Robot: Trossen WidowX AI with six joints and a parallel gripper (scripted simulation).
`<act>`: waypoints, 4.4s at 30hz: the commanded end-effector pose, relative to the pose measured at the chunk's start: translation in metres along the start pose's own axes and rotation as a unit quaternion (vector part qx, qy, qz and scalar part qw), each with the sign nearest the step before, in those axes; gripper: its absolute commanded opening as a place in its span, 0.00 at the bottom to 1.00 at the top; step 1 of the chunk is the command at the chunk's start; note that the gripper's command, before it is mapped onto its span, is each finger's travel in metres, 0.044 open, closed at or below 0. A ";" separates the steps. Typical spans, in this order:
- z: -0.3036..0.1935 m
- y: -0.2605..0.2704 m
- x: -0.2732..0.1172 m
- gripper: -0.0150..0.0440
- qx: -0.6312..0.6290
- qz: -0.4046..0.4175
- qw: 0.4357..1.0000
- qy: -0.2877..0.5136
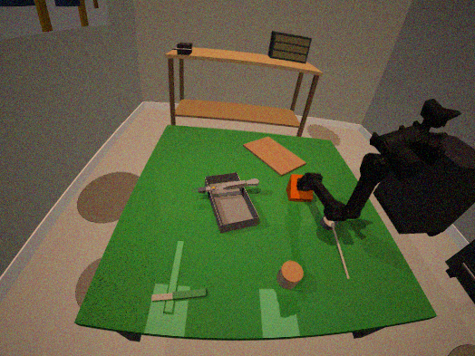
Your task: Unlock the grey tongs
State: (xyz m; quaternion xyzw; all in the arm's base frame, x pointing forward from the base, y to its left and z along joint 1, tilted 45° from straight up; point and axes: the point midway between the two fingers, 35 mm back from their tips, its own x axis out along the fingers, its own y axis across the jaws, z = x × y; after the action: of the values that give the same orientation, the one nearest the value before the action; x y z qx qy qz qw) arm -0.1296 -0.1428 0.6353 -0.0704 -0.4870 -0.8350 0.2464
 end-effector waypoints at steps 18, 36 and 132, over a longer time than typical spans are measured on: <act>-0.123 0.061 -0.038 0.69 -0.104 0.159 0.967 0.171; -0.281 0.111 -0.215 0.69 -0.243 0.429 0.778 0.389; -0.209 -0.262 -0.754 0.69 -0.314 0.787 -0.271 0.456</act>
State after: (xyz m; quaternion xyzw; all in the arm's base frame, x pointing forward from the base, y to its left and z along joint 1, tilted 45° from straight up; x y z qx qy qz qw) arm 0.4256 0.0436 0.0610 0.0624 -0.5584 -0.2378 -0.7923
